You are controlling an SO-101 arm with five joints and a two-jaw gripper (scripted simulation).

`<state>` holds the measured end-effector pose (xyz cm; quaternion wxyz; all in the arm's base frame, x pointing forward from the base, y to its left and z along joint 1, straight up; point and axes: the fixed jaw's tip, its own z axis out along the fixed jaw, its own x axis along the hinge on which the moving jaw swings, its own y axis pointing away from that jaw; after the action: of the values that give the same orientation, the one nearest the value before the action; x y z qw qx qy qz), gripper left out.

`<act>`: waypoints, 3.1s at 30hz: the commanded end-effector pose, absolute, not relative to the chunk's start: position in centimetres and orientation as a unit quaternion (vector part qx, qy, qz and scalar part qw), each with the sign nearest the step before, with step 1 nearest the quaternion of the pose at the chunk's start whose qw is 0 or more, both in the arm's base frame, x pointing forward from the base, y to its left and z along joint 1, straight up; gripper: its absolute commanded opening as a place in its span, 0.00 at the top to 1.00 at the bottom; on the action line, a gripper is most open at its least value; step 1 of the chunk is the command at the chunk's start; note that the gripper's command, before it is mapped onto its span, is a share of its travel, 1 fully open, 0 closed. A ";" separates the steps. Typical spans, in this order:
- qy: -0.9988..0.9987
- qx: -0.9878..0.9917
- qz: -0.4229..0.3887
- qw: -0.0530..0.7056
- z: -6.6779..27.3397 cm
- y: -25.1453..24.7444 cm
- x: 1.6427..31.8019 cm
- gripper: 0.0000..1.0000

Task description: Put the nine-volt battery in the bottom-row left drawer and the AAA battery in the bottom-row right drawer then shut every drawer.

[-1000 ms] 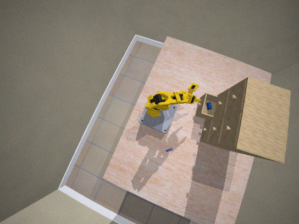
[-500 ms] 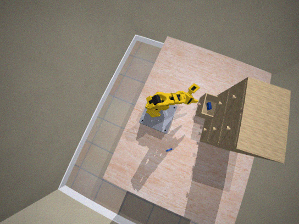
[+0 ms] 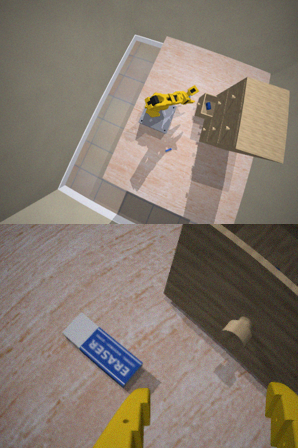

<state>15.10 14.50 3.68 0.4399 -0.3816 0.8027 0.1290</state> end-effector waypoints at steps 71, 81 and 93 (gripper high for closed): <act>0.795 -0.275 0.189 0.507 4.4 16.2 18.4 0.79; 0.783 -0.263 0.189 0.530 5.5 16.3 19.5 0.79; 0.776 -0.255 0.187 0.546 2.4 16.1 20.0 0.79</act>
<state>19.90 16.32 3.40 0.5330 -0.2580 0.7836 0.1878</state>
